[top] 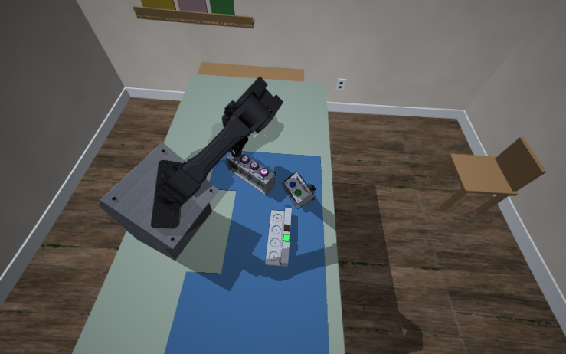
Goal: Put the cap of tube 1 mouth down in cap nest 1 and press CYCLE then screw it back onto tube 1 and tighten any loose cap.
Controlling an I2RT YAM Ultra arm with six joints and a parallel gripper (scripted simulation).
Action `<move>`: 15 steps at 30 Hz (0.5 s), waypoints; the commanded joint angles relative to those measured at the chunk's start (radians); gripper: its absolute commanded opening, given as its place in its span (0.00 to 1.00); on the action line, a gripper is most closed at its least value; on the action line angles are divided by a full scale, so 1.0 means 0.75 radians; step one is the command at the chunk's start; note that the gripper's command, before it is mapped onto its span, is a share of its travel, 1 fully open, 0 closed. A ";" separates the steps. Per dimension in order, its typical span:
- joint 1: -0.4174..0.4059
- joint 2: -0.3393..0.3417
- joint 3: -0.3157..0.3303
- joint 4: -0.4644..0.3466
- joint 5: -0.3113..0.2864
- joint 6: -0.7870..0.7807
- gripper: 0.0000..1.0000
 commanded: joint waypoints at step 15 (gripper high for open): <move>0.007 -0.009 0.001 0.009 0.000 0.461 0.49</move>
